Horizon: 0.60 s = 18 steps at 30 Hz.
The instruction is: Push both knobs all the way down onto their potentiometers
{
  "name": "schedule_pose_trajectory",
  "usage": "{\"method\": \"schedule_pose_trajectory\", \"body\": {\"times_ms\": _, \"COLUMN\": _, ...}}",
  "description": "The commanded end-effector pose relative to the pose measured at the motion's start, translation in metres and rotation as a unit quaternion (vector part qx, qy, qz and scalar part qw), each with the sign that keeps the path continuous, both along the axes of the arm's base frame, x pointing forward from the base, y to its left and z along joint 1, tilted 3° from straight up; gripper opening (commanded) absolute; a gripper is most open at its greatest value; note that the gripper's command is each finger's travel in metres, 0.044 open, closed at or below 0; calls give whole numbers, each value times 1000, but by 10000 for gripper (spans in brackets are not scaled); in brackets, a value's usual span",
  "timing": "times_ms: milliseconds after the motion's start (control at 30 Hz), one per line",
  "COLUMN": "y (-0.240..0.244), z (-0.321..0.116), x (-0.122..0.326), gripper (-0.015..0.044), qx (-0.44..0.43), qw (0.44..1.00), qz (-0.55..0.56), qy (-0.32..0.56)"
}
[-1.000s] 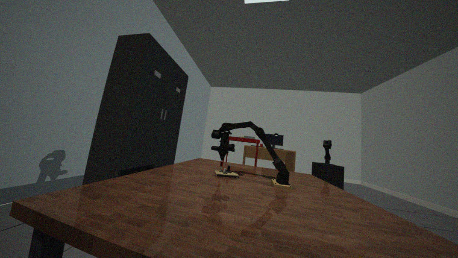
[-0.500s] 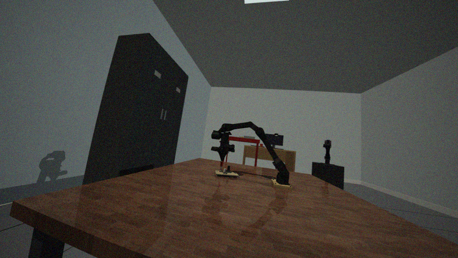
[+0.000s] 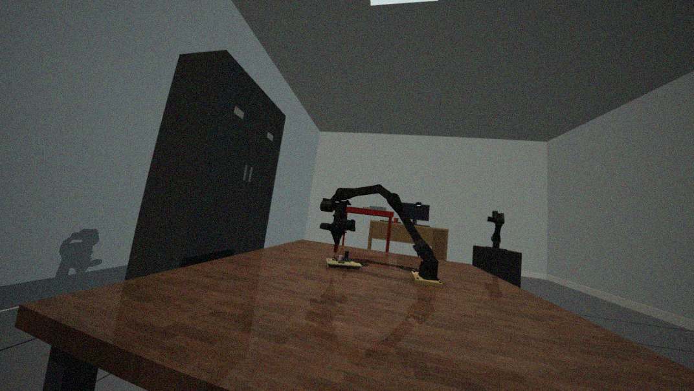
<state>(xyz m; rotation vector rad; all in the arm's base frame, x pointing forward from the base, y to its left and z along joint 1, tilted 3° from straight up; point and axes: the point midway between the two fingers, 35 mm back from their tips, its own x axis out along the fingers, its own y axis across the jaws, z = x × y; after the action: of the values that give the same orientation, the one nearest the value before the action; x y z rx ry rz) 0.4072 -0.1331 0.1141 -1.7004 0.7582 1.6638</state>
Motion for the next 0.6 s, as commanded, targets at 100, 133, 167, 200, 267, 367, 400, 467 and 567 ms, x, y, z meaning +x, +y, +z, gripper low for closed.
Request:
{"method": "schedule_pose_trajectory", "body": {"times_ms": 100, "y": 1, "z": -3, "x": 0, "gripper": 0, "qx": 2, "qw": 1000, "qz": 1, "qy": 0}}
{"method": "schedule_pose_trajectory", "body": {"times_ms": 133, "y": 1, "z": -2, "x": 0, "gripper": 0, "qx": 2, "qw": 1000, "qz": 1, "qy": 0}}
{"method": "schedule_pose_trajectory", "body": {"times_ms": 167, "y": 1, "z": -2, "x": 0, "gripper": 0, "qx": 2, "qw": 1000, "qz": 1, "qy": 0}}
{"method": "schedule_pose_trajectory", "body": {"times_ms": 200, "y": 1, "z": -2, "x": 0, "gripper": 0, "qx": 2, "qw": 1000, "qz": 1, "qy": 0}}
{"method": "schedule_pose_trajectory", "body": {"times_ms": 267, "y": 1, "z": -1, "x": 0, "gripper": 0, "qx": 2, "qw": 1000, "qz": 1, "qy": 0}}
{"method": "schedule_pose_trajectory", "body": {"times_ms": 367, "y": 1, "z": -1, "x": 0, "gripper": 0, "qx": 2, "qw": 1000, "qz": 1, "qy": 0}}
{"method": "schedule_pose_trajectory", "body": {"times_ms": 400, "y": 1, "z": -1, "x": 0, "gripper": 0, "qx": 2, "qw": 1000, "qz": 1, "qy": 0}}
{"method": "schedule_pose_trajectory", "body": {"times_ms": 467, "y": 1, "z": -1, "x": 0, "gripper": 0, "qx": 2, "qw": 1000, "qz": 1, "qy": 0}}
{"method": "schedule_pose_trajectory", "body": {"times_ms": 567, "y": 1, "z": -1, "x": 0, "gripper": 0, "qx": 2, "qw": 1000, "qz": 1, "qy": 0}}
